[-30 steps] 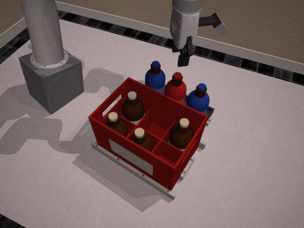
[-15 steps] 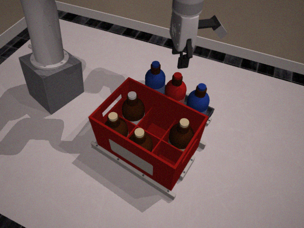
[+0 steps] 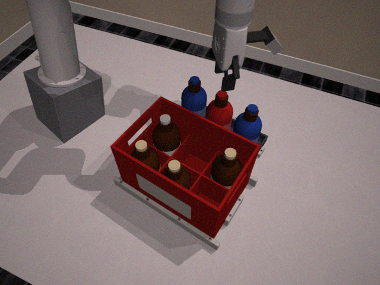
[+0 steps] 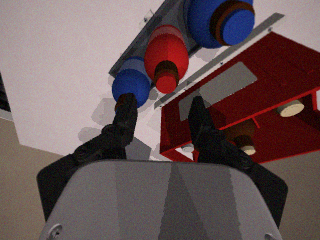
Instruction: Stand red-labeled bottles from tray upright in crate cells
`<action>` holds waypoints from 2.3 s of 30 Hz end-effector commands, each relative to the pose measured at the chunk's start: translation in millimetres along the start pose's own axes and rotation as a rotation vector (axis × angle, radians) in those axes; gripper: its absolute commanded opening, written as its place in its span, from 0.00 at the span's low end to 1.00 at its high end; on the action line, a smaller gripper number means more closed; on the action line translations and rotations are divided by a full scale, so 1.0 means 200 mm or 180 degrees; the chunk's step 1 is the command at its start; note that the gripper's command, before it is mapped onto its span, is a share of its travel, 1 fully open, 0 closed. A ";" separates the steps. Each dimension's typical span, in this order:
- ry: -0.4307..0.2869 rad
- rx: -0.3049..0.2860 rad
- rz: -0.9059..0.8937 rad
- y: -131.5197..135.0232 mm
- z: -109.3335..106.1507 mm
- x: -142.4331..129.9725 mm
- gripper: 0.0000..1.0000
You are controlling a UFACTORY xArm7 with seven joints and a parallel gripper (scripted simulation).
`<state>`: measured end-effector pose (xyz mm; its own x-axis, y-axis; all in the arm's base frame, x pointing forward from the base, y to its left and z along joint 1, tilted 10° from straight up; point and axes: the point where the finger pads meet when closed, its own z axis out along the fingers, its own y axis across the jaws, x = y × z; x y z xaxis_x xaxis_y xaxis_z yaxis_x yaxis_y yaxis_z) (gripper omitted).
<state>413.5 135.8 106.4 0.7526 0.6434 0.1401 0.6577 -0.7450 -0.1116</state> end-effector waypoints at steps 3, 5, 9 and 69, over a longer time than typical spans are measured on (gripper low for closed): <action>0.0012 -0.0005 0.0000 0.00 0.04 0.01 0.65; 0.0012 -0.0005 0.0000 0.01 0.05 0.01 0.65; 0.0012 -0.0005 0.0000 0.01 0.07 0.01 0.65; 0.0012 -0.0005 0.0000 0.01 0.10 0.02 0.65</action>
<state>416.6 140.0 84.9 0.7525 0.6435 0.1399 0.6578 -0.7449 -0.1119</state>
